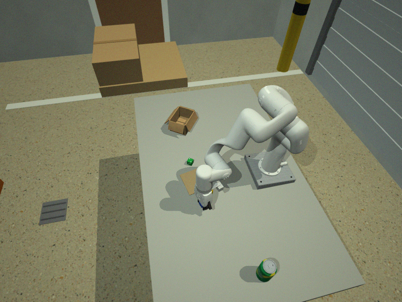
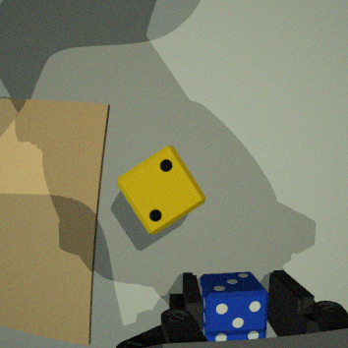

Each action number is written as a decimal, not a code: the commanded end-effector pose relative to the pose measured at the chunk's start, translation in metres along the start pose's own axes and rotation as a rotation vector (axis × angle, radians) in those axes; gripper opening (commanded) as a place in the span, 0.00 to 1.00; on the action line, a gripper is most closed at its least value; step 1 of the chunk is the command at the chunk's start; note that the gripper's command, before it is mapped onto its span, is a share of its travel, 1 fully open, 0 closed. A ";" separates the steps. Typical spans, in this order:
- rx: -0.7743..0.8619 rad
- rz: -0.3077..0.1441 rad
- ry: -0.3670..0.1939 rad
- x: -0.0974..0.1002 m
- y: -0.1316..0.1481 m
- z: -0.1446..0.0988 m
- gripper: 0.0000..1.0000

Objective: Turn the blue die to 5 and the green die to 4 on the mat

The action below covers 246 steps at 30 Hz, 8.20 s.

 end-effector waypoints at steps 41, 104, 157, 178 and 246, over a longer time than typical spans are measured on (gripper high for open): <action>0.000 0.000 -0.004 0.005 0.000 -0.001 0.27; -0.353 -0.025 -0.006 0.103 -0.161 -0.018 0.27; -0.353 -0.025 -0.006 0.010 -0.162 -0.019 0.27; -0.353 -0.025 -0.006 0.010 -0.162 -0.019 0.27; -0.353 -0.025 -0.006 0.007 -0.162 -0.019 0.43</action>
Point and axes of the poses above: the point where the finger pads meet when closed, its own x axis back along the fingers, its own y axis across the jaws, z = x × y, the point moved 6 cm from there along x, back along the fingers, and after that the axes turned 7 degrees about -x, right-handed, at the moved point
